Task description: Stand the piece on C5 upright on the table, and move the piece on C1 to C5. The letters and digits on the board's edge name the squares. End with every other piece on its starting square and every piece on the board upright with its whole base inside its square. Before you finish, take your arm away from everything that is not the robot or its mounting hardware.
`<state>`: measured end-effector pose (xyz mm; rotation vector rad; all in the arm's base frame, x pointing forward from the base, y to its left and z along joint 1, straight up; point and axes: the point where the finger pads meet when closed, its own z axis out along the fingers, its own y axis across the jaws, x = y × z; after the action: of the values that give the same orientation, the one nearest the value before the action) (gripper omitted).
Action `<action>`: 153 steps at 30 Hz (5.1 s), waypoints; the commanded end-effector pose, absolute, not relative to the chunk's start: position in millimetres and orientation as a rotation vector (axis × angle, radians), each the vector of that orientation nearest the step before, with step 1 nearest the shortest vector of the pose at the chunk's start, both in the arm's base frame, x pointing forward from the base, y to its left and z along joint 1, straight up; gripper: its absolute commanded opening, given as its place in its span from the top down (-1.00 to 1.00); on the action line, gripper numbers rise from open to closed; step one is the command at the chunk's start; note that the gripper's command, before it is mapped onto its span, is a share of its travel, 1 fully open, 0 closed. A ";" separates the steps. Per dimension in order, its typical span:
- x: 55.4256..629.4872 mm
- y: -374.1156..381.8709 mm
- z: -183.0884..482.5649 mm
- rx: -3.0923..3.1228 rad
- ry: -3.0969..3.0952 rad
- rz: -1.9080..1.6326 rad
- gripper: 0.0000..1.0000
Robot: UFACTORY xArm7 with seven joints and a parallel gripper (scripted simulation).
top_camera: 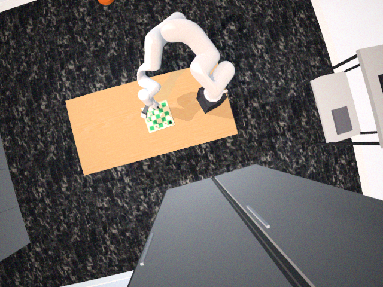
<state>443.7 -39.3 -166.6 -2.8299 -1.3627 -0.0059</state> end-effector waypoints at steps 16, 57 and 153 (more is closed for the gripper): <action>445.6 -39.9 -165.3 -2.831 -1.365 -0.011 1.00; 445.8 -40.4 -166.3 -2.830 -1.367 -0.011 1.00; 445.3 -40.6 -88.2 -2.830 -1.367 -0.011 0.31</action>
<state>444.7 -40.4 -106.1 -2.8311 -1.3675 -0.0075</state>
